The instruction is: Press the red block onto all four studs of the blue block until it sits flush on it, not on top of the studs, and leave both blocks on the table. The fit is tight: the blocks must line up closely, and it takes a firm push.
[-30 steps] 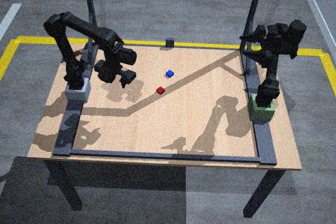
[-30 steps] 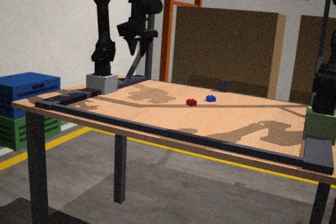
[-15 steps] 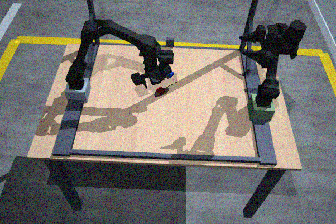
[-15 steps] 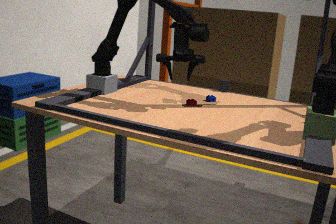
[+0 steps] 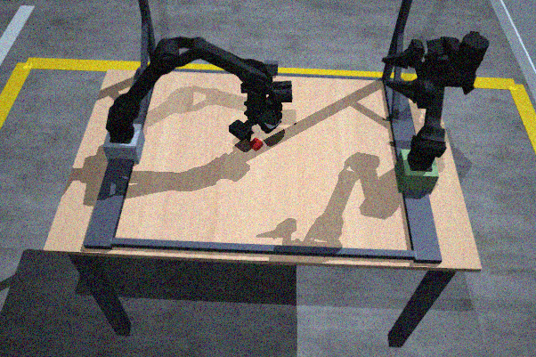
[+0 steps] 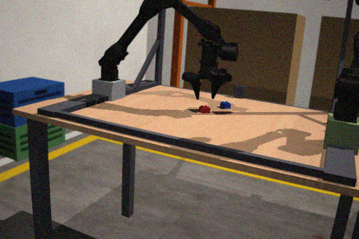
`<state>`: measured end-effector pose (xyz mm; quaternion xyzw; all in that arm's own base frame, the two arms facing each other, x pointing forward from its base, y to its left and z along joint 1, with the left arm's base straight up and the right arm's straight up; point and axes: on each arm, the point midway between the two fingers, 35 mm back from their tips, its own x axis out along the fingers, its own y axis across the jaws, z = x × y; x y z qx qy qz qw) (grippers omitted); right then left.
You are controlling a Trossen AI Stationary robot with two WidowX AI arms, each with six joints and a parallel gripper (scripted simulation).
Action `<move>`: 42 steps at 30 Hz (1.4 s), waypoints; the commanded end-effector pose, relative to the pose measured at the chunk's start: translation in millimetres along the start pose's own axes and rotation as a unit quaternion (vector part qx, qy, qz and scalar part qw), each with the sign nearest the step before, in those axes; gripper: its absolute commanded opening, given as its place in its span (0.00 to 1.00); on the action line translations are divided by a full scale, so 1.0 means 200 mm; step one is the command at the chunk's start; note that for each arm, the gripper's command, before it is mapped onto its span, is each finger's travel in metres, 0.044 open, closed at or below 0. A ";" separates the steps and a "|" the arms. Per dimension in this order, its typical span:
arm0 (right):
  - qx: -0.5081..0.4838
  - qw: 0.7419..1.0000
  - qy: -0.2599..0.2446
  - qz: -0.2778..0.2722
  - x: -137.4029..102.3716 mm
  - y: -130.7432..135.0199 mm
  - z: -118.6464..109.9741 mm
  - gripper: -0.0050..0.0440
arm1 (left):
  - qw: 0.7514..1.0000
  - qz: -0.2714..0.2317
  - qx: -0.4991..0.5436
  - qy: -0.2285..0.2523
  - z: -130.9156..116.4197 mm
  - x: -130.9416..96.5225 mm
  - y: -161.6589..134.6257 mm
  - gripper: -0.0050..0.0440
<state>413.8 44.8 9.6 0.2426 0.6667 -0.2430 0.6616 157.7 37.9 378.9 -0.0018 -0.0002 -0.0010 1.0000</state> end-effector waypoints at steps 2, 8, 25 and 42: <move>-0.002 1.000 -0.007 0.006 0.01 0.01 0.02 0.73 | 1.000 0.000 0.002 0.000 0.01 0.00 0.01 0.92; -0.002 1.000 -0.005 0.004 0.13 0.00 0.01 0.73 | 1.000 0.000 0.002 0.000 0.01 0.00 0.01 0.92; -0.002 1.000 -0.008 0.006 0.21 0.01 0.02 0.59 | 1.000 0.000 0.002 0.000 0.01 0.00 0.01 0.92; -0.001 1.000 -0.014 0.013 0.17 0.02 0.03 0.38 | 1.000 0.000 0.002 0.000 0.01 0.00 0.01 0.92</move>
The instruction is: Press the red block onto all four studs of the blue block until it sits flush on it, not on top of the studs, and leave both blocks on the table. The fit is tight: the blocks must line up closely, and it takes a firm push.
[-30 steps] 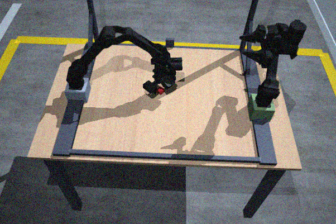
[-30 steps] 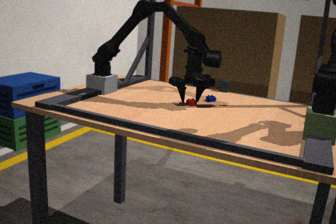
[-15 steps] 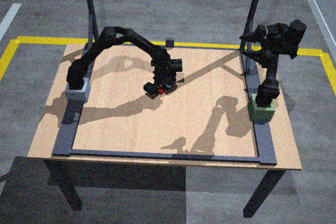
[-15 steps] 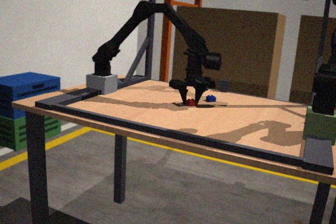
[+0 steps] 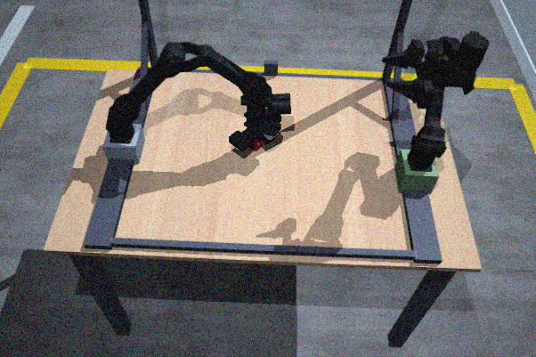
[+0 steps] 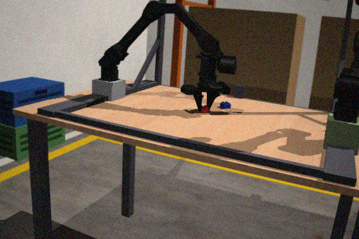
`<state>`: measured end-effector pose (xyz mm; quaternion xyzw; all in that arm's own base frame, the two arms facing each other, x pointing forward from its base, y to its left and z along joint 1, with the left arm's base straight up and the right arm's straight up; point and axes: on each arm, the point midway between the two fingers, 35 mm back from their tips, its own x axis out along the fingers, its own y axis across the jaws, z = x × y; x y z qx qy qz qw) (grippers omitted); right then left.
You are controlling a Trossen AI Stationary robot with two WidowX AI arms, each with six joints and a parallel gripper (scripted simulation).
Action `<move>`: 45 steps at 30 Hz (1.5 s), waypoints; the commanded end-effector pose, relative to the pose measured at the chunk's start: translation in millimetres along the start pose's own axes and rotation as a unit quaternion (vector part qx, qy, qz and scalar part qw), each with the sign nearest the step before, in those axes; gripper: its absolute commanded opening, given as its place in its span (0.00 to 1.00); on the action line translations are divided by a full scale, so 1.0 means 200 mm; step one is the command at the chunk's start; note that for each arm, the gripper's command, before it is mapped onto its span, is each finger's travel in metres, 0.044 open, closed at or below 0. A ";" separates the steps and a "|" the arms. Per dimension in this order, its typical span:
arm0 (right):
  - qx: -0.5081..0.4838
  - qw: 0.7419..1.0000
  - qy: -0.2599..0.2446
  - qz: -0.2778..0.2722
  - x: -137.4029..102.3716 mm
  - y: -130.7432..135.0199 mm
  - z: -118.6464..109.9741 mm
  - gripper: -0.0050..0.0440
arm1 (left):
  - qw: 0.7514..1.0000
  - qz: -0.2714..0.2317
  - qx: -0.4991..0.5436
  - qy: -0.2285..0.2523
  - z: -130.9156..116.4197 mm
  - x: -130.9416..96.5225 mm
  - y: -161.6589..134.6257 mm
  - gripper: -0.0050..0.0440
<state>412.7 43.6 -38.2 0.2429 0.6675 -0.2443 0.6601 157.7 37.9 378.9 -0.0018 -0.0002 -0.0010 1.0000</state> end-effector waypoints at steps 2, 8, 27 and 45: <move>-0.002 1.000 -0.015 0.014 -0.07 0.03 0.03 0.35 | 1.000 0.000 0.002 0.000 0.01 0.00 0.01 0.92; -0.002 1.000 -0.015 0.014 -0.07 0.03 0.03 0.31 | 1.000 0.000 0.002 0.000 0.01 0.00 0.01 0.92; -0.002 1.000 -0.020 0.019 -0.70 0.02 0.02 0.09 | 1.000 0.000 0.002 0.000 0.01 0.00 0.01 0.92; -0.001 1.000 -0.011 0.014 -0.37 0.62 -0.20 0.00 | 1.000 0.000 0.002 0.000 0.01 0.00 0.01 0.92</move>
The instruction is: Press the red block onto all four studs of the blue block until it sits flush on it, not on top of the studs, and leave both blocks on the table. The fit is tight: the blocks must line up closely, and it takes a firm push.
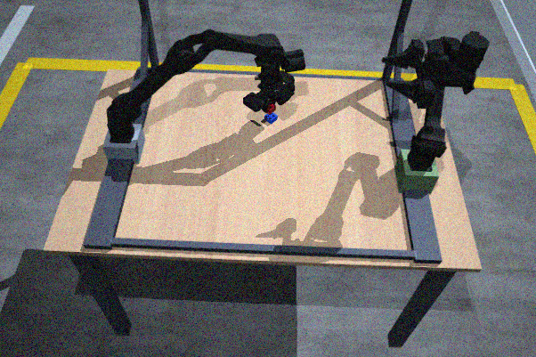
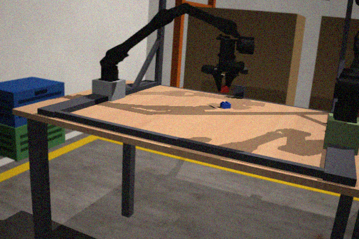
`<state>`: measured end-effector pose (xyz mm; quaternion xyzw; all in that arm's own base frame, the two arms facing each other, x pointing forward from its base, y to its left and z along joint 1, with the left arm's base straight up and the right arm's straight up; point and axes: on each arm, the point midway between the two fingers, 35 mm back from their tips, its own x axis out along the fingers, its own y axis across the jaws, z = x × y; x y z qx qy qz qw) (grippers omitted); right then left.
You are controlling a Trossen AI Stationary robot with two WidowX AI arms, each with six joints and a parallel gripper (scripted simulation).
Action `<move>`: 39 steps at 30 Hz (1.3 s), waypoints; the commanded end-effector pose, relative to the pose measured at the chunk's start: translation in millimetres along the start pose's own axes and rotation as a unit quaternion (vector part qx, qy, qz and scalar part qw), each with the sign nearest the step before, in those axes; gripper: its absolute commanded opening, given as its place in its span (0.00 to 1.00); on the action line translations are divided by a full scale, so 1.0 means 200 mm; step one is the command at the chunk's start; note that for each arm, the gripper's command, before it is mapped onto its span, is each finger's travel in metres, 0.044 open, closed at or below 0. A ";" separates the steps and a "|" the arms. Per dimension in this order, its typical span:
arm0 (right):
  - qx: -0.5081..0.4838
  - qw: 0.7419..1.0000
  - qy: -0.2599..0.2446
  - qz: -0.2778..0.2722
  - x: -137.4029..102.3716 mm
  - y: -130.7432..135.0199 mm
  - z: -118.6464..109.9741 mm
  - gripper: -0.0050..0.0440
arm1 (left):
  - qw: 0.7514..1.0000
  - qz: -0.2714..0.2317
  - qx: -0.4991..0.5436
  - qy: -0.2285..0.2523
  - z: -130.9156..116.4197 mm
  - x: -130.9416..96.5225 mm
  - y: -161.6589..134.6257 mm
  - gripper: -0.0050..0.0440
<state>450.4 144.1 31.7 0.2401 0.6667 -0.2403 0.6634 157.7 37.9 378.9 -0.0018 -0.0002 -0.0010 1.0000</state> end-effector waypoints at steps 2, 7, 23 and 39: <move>0.004 1.000 -0.009 0.012 -0.01 0.14 -0.03 0.00 | 1.000 0.000 0.002 0.000 0.01 0.00 0.01 0.92; 0.006 1.000 -0.008 0.015 0.03 0.15 -0.02 0.00 | 1.000 0.000 0.002 0.000 0.01 0.00 0.01 0.92; 0.004 1.000 -0.012 0.021 0.04 0.15 -0.03 0.00 | 1.000 0.000 0.002 0.000 0.01 0.00 0.01 0.92; 0.003 1.000 -0.012 0.022 0.03 0.15 -0.03 0.00 | 1.000 0.000 0.002 0.000 0.01 0.00 0.01 0.92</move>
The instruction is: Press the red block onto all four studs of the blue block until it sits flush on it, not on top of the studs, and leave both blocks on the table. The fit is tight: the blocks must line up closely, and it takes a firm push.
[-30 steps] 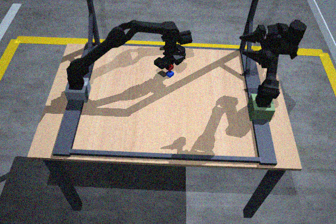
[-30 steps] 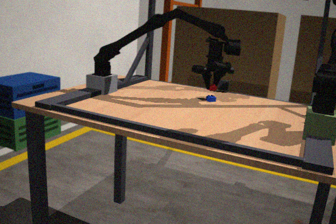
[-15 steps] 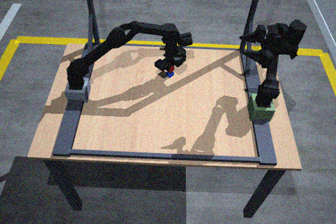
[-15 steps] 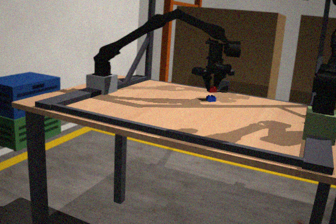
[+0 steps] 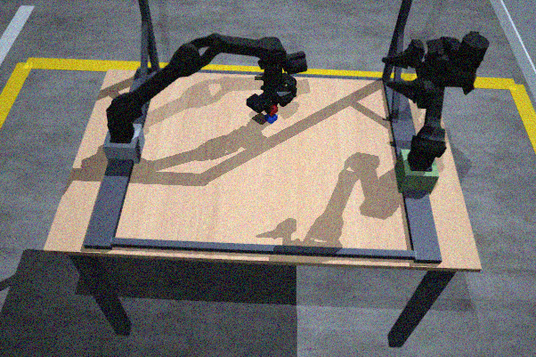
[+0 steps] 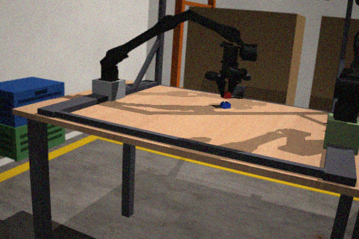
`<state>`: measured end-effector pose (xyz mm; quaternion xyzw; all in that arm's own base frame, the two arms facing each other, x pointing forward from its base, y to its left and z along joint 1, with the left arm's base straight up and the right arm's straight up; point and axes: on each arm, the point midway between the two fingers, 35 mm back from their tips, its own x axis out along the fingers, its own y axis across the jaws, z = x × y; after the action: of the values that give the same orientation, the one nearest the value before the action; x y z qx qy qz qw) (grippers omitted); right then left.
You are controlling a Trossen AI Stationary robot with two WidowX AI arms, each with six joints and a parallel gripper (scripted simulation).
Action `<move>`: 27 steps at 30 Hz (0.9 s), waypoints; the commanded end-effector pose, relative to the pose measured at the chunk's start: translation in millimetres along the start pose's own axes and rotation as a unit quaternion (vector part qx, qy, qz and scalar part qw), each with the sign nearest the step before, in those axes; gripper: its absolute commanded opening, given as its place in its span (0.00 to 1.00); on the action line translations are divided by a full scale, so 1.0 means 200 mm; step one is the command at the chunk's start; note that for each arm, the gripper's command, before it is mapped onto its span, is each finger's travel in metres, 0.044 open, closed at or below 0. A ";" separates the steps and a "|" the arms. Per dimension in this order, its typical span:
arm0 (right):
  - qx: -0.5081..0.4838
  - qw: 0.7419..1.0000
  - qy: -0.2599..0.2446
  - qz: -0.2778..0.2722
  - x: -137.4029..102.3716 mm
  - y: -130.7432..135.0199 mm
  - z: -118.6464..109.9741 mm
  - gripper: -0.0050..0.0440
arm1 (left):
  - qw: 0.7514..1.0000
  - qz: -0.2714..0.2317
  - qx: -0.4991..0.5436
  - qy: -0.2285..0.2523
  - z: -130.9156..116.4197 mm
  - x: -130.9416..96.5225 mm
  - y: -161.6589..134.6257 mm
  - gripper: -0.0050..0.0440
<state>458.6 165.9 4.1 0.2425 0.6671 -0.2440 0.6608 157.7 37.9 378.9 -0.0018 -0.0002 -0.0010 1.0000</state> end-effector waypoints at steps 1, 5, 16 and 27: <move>-0.002 1.000 -0.014 0.024 -0.10 0.04 0.01 0.00 | 1.000 0.000 0.002 0.000 0.01 0.00 0.01 0.92; -0.002 1.000 -0.014 0.024 -0.10 0.04 0.01 0.00 | 1.000 0.000 0.002 0.000 0.01 0.00 0.01 0.92; -0.002 1.000 -0.013 0.024 -0.10 0.05 0.01 0.00 | 1.000 0.000 0.002 0.000 0.01 0.00 0.01 0.92; -0.003 1.000 -0.013 0.024 -0.09 0.05 0.00 0.00 | 1.000 0.000 0.002 0.000 0.01 0.00 0.01 0.92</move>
<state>458.9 167.0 3.8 0.2424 0.6667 -0.2428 0.6617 157.7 37.9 378.9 -0.0018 -0.0002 -0.0011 1.0000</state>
